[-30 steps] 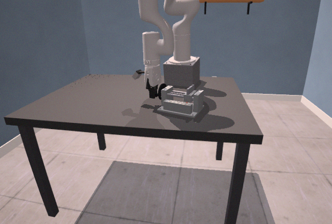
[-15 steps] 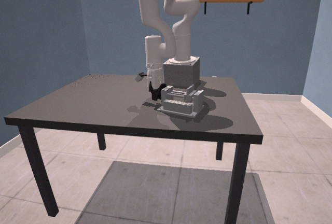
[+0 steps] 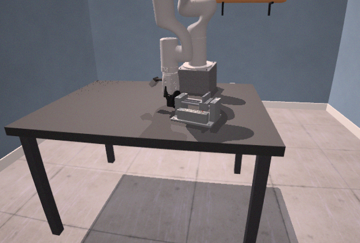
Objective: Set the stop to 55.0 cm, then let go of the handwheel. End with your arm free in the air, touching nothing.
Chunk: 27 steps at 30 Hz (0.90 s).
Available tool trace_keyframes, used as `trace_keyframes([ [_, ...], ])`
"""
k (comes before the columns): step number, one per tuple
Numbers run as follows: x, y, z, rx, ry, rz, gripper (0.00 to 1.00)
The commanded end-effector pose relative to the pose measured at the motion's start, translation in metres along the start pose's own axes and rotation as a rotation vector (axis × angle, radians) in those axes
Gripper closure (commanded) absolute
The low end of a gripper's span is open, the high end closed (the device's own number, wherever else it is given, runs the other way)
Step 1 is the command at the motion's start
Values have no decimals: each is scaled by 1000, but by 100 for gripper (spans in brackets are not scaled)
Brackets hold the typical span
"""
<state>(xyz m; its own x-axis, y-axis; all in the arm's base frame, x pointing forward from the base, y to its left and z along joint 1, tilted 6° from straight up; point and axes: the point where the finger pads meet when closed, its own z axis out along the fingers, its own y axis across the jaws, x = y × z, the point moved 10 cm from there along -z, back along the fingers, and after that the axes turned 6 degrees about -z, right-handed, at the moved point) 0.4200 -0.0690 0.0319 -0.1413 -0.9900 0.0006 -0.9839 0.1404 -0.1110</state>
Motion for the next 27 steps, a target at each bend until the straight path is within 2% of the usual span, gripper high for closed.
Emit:
trace_keyframes([
  [1, -1, 6, -5, 0, 0, 0, 94],
  [27, -2, 15, -33, 0, 0, 0, 94],
])
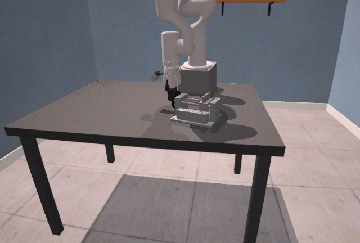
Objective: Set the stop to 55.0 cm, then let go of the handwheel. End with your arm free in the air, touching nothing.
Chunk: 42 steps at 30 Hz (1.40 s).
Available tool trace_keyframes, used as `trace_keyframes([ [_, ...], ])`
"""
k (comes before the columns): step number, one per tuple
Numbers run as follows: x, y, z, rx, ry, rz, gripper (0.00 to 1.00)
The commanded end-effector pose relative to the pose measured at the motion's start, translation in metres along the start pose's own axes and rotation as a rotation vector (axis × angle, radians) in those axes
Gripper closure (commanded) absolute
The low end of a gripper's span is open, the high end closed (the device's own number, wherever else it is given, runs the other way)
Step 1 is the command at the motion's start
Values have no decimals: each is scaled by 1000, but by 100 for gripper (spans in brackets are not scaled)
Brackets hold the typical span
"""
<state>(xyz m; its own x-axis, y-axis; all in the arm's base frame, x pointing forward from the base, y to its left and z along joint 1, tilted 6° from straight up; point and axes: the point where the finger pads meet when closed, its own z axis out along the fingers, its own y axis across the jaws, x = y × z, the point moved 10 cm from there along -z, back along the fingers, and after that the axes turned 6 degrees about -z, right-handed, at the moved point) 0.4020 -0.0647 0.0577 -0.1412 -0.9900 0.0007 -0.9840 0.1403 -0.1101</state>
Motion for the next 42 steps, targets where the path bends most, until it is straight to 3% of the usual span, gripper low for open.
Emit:
trace_keyframes([
  [1, 0, -1, -7, 1, 0, 0, 94],
  [42, 2, -16, -27, 1, 0, 0, 94],
])
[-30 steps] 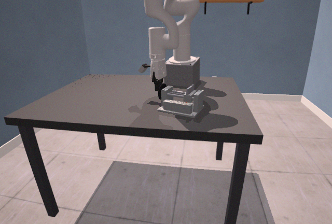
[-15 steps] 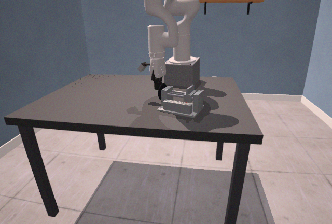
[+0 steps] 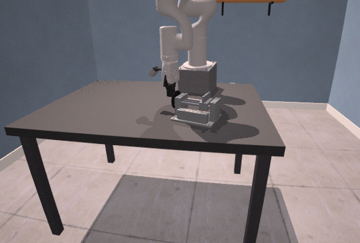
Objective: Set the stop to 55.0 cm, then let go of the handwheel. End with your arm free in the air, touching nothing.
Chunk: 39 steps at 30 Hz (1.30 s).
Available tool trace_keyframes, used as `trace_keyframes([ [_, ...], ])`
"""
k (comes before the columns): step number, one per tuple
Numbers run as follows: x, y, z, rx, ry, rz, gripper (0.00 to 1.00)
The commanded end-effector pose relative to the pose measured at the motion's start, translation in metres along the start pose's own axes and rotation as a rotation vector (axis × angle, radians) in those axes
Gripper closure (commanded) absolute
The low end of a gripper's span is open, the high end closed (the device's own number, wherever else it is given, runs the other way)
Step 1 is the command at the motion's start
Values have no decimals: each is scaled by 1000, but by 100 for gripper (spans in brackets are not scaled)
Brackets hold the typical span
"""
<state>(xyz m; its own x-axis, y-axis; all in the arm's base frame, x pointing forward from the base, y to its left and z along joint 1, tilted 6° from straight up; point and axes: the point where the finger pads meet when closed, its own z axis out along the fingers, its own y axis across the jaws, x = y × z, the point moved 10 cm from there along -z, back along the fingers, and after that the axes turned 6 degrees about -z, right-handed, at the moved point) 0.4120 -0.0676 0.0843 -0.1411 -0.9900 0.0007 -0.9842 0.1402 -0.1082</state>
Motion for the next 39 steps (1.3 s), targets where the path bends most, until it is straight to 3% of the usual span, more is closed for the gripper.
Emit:
trace_keyframes([
  [1, 0, -3, -1, 3, 0, 0, 94],
  [39, 1, -6, -3, 3, 0, 0, 94],
])
